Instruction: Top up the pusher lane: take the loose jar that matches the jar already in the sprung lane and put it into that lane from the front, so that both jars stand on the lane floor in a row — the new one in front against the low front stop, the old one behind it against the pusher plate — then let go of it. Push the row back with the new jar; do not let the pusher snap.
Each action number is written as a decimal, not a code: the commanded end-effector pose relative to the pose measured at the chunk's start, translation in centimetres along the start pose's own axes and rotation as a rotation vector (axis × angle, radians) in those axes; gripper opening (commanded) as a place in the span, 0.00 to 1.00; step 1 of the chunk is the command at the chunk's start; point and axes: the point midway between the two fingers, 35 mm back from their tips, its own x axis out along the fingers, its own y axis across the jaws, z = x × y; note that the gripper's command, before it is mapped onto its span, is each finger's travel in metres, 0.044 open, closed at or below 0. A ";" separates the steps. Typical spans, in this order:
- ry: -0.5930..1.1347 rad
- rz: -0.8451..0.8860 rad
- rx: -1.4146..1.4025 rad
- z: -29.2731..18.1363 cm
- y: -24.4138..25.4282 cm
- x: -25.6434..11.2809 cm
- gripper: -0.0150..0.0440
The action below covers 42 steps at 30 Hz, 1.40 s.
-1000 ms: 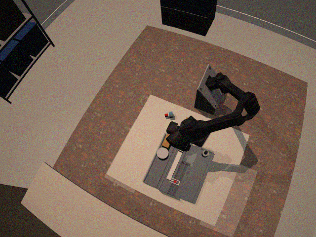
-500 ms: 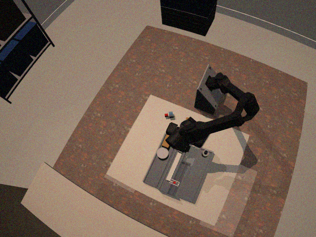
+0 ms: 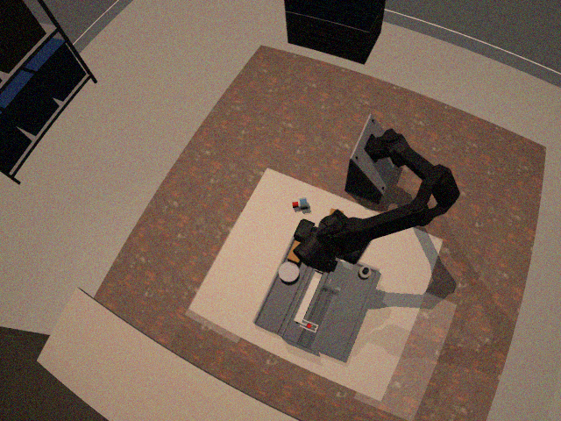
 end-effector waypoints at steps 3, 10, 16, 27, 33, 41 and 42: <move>-0.033 0.000 -0.023 1.4 0.1 -0.6 0.25; -0.033 0.000 -0.023 1.7 0.2 -0.7 0.25; -0.034 0.000 -0.023 1.9 0.2 -0.7 0.25; -0.034 0.000 -0.023 2.3 0.2 -0.8 0.25; -0.034 0.000 -0.023 2.4 0.2 -0.9 0.25; -0.034 0.000 -0.023 2.4 0.2 -0.9 0.25; -0.034 0.000 -0.023 2.4 0.2 -0.9 0.25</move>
